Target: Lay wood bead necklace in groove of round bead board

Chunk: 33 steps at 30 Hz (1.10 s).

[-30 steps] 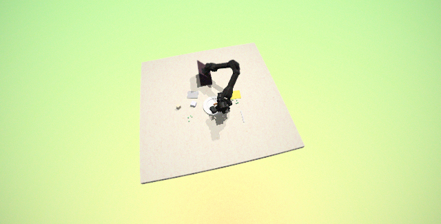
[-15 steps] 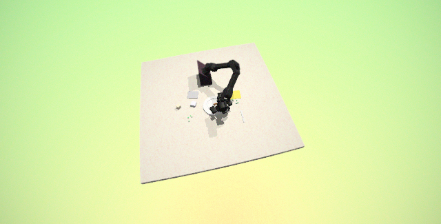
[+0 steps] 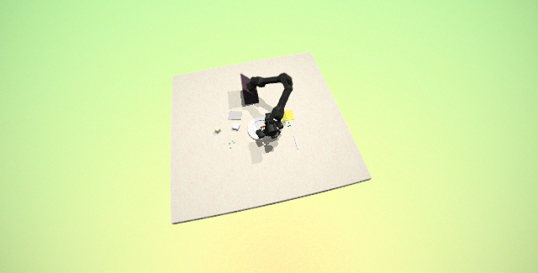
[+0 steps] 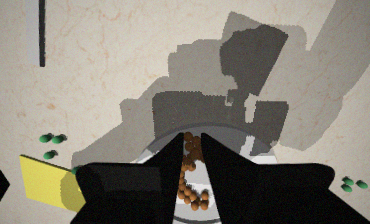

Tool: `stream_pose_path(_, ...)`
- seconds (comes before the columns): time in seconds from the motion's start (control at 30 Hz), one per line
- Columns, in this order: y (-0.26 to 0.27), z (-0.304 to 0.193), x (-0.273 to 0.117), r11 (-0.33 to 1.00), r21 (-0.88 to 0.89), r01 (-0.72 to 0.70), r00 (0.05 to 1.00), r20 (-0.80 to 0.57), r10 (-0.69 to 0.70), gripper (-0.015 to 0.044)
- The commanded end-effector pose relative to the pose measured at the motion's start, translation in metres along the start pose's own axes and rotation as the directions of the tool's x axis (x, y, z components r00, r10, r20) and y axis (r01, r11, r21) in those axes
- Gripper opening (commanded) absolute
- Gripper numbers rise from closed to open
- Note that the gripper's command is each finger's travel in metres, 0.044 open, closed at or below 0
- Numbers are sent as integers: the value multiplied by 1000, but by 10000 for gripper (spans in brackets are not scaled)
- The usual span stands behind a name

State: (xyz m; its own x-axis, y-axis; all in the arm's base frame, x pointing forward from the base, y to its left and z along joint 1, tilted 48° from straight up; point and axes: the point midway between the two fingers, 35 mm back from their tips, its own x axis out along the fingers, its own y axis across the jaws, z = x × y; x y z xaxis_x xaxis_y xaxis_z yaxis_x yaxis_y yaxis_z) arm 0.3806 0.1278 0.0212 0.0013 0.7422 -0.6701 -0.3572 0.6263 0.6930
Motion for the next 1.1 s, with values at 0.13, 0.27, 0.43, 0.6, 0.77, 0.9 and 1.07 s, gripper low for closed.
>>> stream_pose_path(0.13, 0, 0, 0, 1000, -2, 0, 1000, 1, 0, 0)
stream_pose_path(0.27, 0, 0, -8, 1000, 1, 0, 1000, 1, 0, 0)
stream_pose_path(0.43, -1, 0, -23, 1000, 6, 0, 1000, 2, 0, 0)
stream_pose_path(0.6, -1, -1, -25, 1000, 7, 0, 1000, 2, 0, 0)
stream_pose_path(0.77, -14, -7, -25, 1000, 7, 4, 1000, 2, -4, 0)
stream_pose_path(0.9, -26, -13, -25, 1000, 7, 6, 1000, 1, -6, 0)
stream_pose_path(1.07, -40, -22, -26, 1000, 7, 9, 1000, 0, -9, 0)
